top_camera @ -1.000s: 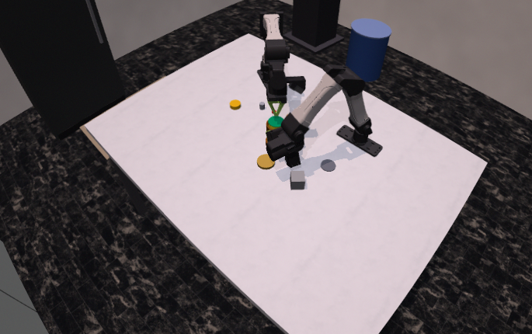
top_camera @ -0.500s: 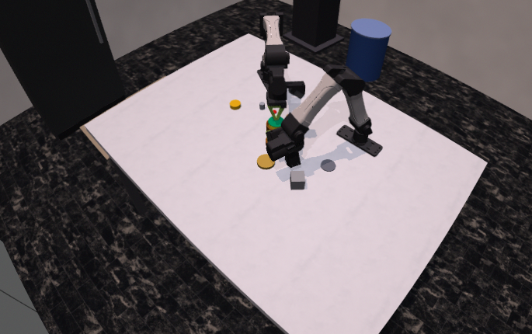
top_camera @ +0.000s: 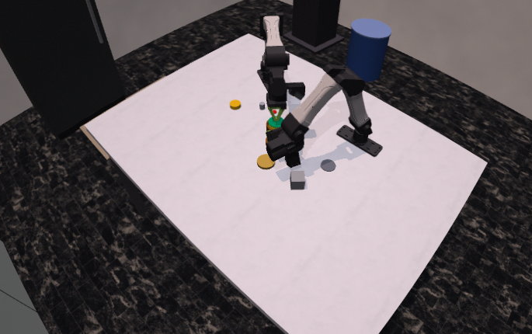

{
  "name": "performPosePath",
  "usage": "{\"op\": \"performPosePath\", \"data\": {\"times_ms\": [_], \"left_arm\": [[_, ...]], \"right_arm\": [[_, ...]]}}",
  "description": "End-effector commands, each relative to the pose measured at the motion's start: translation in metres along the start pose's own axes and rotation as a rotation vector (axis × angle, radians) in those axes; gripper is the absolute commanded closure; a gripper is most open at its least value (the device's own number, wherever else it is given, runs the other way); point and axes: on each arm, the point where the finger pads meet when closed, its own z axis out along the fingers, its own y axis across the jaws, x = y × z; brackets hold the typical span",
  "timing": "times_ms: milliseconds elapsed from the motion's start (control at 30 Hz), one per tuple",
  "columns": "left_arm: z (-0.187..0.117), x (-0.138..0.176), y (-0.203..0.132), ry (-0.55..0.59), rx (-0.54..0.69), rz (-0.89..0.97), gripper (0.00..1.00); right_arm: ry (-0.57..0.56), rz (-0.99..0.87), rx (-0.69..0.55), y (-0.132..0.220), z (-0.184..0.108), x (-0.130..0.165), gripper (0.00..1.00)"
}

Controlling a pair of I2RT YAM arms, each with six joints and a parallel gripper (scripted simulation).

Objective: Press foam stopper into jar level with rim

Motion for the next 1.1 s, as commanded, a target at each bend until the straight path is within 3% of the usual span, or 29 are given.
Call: {"op": "performPosePath", "data": {"times_ms": [0,1067], "left_arm": [[0.006,-0.003,-0.003,-0.009,-0.004,0.052,0.36],[0.006,-0.003,-0.003,-0.009,-0.004,0.052,0.36]], "right_arm": [[0.003,0.000,0.018,0.001,-0.002,0.003,1.00],[0.001,0.001,-0.018,0.010,0.011,0.003,1.00]]}}
